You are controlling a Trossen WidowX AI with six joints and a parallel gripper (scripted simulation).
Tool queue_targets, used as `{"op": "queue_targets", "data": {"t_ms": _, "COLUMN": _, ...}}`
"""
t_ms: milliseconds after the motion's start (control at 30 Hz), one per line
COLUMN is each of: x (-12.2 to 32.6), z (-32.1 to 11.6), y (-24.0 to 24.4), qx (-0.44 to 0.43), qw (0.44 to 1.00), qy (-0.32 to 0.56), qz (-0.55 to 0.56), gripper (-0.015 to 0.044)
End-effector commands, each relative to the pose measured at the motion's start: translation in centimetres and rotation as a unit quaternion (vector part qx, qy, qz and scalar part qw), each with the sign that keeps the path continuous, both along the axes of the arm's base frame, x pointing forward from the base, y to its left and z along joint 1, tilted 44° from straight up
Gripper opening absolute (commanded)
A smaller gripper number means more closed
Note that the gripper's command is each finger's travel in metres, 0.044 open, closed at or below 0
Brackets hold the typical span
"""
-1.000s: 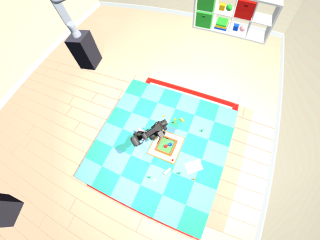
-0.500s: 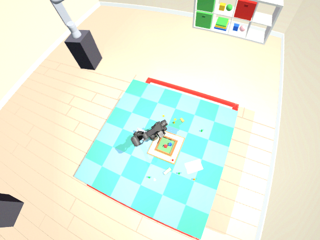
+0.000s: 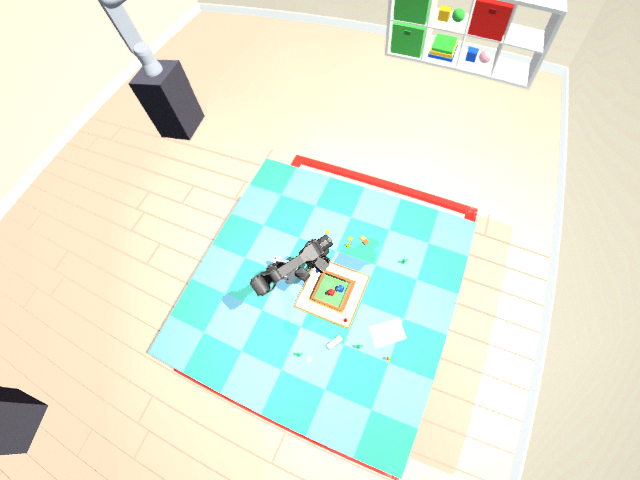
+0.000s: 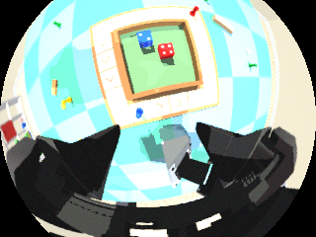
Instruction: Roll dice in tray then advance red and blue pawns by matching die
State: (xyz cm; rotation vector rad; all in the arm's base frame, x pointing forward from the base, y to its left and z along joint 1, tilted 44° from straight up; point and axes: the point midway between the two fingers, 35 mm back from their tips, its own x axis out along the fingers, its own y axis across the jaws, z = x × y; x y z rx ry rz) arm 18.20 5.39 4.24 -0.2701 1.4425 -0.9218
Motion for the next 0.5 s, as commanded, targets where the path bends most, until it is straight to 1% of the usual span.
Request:
{"op": "queue_targets", "data": {"t_ms": 0, "x": -0.1, "z": 5.1, "y": -0.1, "qx": 0.019, "qw": 0.993, "qy": 0.077, "qz": 0.087, "gripper": 0.044}}
{"op": "queue_targets", "data": {"t_ms": 100, "x": -0.1, "z": 5.1, "y": -0.1, "qx": 0.019, "qw": 0.993, "qy": 0.077, "qz": 0.087, "gripper": 0.044}}
{"op": "queue_targets", "data": {"t_ms": 133, "x": 0.2, "z": 3.8, "y": 0.1, "qx": 0.017, "qw": 0.997, "qy": 0.049, "qz": 0.061, "gripper": 0.044}}
{"op": "queue_targets", "data": {"t_ms": 467, "x": 0.2, "z": 3.8, "y": 0.1, "qx": 0.017, "qw": 0.997, "qy": 0.049, "qz": 0.061, "gripper": 0.044}}
